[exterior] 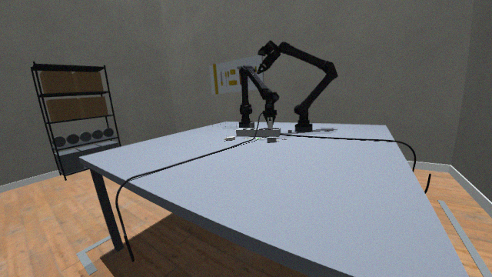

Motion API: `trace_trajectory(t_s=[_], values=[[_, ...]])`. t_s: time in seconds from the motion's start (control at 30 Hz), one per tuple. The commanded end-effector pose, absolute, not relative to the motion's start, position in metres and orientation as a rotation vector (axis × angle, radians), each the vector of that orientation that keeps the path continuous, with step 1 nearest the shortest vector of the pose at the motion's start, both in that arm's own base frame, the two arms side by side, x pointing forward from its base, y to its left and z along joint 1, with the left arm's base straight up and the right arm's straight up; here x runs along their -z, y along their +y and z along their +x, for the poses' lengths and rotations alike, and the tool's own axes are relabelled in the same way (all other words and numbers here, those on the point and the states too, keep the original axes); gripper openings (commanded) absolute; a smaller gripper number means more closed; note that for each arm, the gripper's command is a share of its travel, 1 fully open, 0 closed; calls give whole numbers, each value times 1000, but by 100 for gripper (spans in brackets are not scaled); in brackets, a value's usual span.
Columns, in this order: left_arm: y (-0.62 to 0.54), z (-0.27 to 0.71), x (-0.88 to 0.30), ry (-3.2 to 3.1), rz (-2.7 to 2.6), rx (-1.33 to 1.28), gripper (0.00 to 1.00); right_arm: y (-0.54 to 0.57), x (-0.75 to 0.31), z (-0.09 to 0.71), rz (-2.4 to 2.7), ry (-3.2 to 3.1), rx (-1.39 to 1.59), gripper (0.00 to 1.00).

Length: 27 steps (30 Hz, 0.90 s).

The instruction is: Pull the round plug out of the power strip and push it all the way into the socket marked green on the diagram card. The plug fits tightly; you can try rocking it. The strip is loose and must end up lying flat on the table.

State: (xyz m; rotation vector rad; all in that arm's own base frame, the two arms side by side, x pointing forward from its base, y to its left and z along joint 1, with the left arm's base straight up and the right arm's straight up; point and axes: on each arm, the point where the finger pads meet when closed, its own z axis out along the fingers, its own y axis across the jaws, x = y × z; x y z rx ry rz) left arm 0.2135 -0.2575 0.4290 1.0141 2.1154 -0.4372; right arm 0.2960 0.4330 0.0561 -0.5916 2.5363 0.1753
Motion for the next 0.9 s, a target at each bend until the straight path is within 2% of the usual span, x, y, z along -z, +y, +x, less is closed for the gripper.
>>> trace_trajectory(t_s=[0.0, 0.87], values=[[-258, 210, -470, 2051, 977, 478, 100, 443, -50, 290, -638, 2553, -149, 33], [-258, 210, -470, 2051, 977, 478, 100, 422, -24, 286, -656, 2598, -89, 33]])
